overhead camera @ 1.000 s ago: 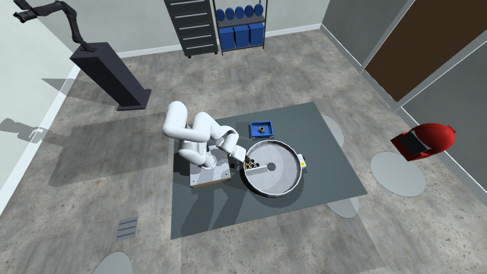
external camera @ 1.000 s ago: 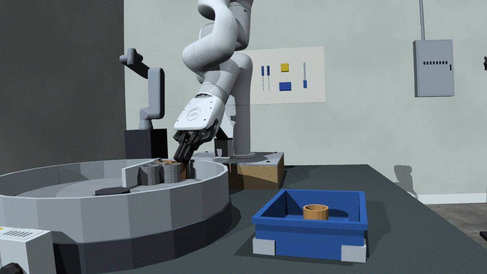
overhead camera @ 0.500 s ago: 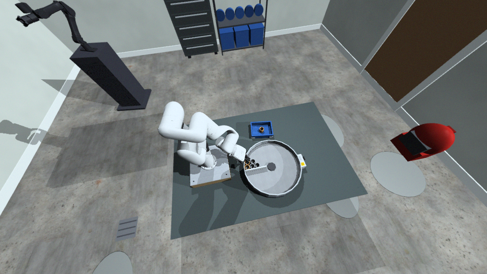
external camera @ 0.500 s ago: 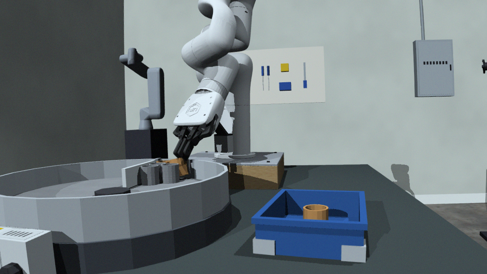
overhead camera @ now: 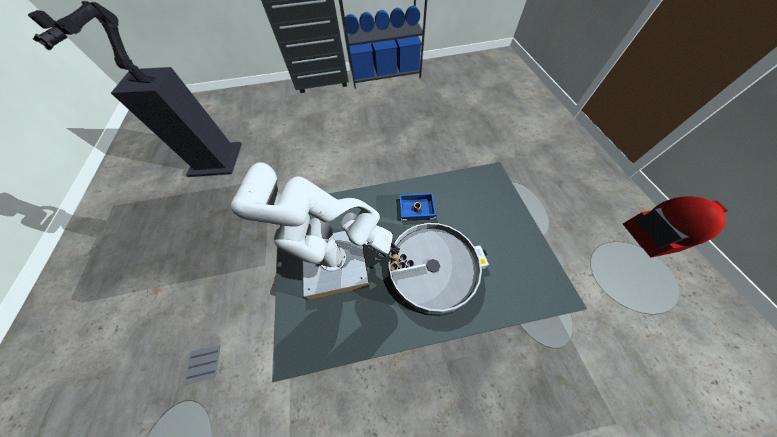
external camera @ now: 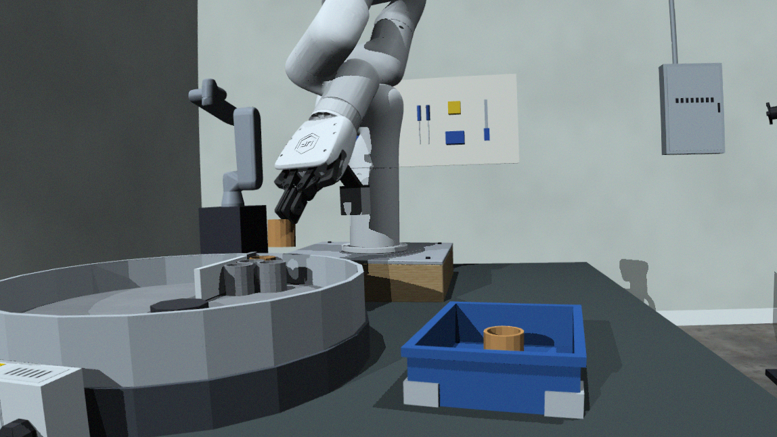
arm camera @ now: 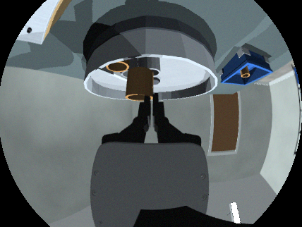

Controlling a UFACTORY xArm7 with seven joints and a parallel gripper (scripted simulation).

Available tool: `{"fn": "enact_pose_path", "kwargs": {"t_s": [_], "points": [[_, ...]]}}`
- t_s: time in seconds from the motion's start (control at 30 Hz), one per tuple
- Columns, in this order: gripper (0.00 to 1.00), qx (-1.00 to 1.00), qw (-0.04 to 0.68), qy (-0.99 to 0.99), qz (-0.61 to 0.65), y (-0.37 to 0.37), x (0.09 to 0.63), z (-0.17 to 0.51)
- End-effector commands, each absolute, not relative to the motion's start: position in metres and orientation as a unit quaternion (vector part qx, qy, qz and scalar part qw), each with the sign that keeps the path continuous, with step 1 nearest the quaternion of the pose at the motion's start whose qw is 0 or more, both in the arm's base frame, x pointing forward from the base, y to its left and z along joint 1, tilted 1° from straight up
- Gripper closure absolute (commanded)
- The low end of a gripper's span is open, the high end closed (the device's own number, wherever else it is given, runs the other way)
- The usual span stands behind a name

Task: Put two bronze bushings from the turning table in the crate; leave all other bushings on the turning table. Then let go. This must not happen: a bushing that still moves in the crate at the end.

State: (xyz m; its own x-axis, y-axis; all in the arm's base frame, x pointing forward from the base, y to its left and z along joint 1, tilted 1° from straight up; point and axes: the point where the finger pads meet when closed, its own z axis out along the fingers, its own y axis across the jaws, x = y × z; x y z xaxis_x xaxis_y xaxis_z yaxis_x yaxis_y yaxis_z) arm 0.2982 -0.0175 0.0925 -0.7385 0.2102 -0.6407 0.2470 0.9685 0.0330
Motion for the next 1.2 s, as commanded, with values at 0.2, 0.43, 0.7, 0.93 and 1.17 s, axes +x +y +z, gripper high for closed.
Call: {"fn": "enact_pose_path", "kwargs": {"t_s": [0.2, 0.43, 0.7, 0.93, 1.17], "points": [[1.0, 0.125, 0.337, 0.933, -0.034, -0.018, 0.298, 0.11], [1.0, 0.125, 0.337, 0.933, -0.034, -0.018, 0.298, 0.11], [1.0, 0.125, 0.337, 0.933, -0.034, -0.018, 0.298, 0.11], [1.0, 0.125, 0.337, 0.933, -0.034, -0.014, 0.299, 0.11], [1.0, 0.125, 0.337, 0.933, -0.034, 0.011, 0.307, 0.111]]}}
